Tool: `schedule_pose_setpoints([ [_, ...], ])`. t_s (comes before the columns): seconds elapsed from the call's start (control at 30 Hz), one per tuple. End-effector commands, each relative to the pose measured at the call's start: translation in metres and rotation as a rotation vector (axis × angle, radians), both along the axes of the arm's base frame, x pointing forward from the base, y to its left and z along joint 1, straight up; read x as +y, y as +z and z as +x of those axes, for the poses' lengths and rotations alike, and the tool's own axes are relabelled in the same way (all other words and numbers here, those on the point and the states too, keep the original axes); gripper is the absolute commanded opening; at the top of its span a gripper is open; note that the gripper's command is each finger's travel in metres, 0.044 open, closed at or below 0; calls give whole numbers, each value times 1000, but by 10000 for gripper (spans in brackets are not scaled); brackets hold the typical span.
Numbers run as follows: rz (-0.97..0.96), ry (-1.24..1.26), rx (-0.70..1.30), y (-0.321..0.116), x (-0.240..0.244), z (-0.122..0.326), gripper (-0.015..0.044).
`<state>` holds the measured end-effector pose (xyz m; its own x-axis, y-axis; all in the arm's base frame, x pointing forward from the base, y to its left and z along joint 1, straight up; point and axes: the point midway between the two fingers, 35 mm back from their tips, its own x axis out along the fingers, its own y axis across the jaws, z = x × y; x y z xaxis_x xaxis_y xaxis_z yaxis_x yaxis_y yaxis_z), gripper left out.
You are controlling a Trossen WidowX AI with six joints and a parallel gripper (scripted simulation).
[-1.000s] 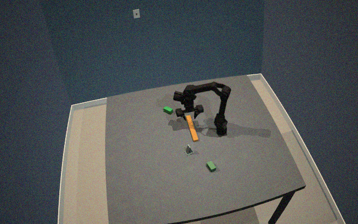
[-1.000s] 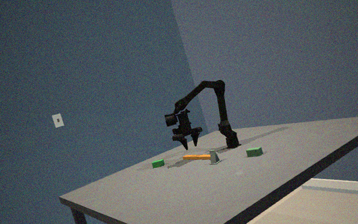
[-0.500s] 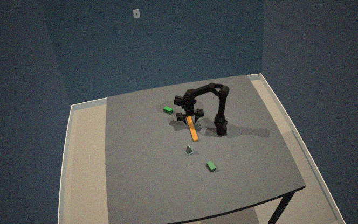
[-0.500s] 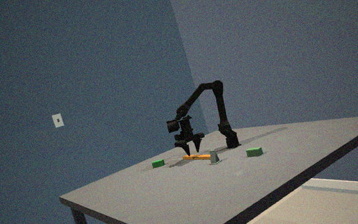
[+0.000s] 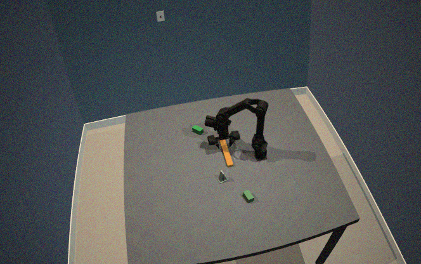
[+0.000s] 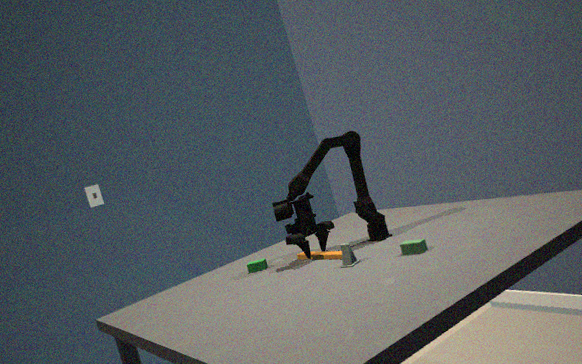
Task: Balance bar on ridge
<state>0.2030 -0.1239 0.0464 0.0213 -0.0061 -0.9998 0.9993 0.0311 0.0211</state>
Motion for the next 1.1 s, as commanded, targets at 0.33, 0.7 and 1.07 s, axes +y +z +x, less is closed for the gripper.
schedule_pose_setpoints([
  [0.33, 1, 0, 2, -1, 0, -1, 262],
  [0.7, 1, 0, 2, -1, 0, -1, 111],
  [1.07, 0, -1, 2, 20, -2, 3, 0],
])
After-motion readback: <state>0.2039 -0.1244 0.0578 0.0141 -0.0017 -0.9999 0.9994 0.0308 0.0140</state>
